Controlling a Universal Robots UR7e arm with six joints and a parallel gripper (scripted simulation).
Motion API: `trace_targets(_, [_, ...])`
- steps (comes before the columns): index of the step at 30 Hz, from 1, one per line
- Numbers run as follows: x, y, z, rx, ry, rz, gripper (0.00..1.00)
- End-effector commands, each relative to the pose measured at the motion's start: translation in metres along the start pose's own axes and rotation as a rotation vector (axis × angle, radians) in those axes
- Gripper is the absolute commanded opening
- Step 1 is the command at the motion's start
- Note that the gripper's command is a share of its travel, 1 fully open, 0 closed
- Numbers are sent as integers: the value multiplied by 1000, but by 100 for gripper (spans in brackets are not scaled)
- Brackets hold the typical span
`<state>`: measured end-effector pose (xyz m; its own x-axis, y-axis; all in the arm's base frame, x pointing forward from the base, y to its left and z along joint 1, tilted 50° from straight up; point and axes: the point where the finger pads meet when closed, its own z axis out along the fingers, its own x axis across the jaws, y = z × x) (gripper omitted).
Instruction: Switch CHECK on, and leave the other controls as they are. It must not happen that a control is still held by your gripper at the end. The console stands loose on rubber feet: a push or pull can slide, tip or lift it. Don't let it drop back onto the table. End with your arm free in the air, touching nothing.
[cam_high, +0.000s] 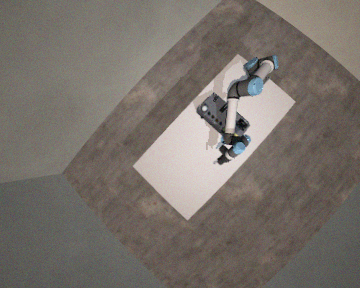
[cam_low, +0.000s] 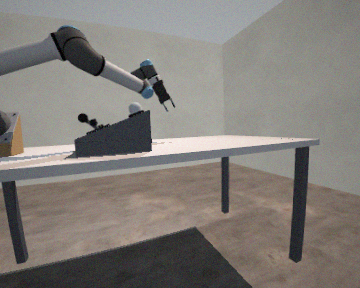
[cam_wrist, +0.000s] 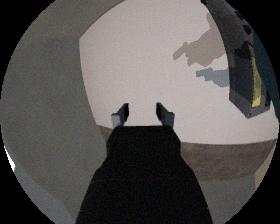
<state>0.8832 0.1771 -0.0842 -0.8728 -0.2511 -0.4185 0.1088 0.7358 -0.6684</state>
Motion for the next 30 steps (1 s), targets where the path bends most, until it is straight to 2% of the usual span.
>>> trace_targets(1, [-1,0,-1,-1,-2,1,100])
trace_targets(22, [-1,0,-2,-1,-2,-1,100])
trace_targets(30, [4,3,-7,0,1,-23,100])
